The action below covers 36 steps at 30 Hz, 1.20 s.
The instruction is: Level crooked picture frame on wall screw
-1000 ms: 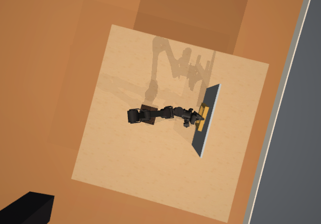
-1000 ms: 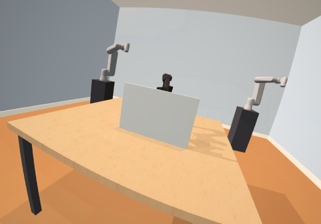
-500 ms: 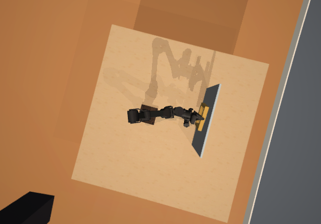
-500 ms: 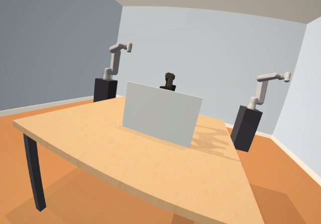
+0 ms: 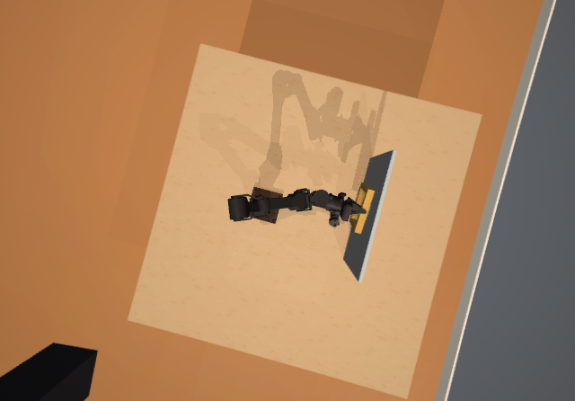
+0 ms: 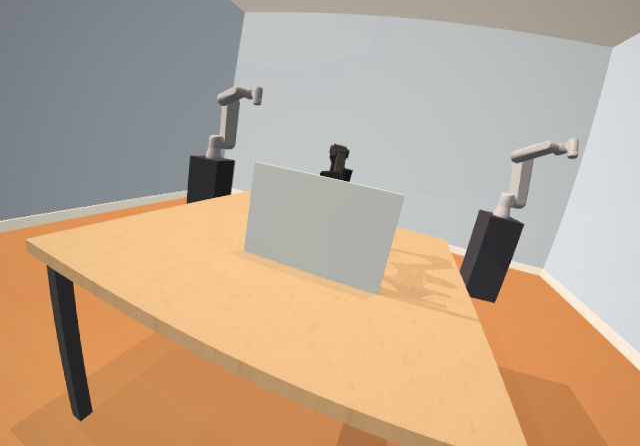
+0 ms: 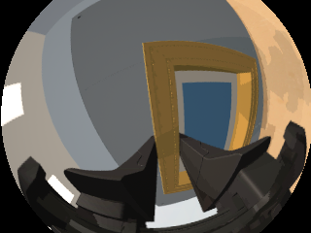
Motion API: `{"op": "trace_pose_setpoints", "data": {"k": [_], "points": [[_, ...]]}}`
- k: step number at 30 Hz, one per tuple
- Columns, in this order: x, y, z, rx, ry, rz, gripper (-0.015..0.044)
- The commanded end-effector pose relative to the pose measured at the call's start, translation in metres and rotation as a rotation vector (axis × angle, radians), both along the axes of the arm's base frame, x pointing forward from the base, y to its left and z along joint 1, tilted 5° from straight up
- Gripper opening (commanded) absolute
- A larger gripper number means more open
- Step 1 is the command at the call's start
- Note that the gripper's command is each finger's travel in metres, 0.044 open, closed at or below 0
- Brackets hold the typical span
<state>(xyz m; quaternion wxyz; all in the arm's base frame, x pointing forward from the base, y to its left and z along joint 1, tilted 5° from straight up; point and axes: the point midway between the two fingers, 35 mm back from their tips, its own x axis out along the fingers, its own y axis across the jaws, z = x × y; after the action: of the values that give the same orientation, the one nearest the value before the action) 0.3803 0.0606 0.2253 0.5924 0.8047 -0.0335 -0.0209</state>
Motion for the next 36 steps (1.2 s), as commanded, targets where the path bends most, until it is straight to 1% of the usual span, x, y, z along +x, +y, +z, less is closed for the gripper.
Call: {"op": "trace_pose_setpoints", "data": {"k": [1,36], "points": [[0.0009,0.0,0.0055,0.001,-0.016,-0.004,0.0],[0.0008,-0.0012,0.0031,0.001,-0.016,-0.004,0.0]]}}
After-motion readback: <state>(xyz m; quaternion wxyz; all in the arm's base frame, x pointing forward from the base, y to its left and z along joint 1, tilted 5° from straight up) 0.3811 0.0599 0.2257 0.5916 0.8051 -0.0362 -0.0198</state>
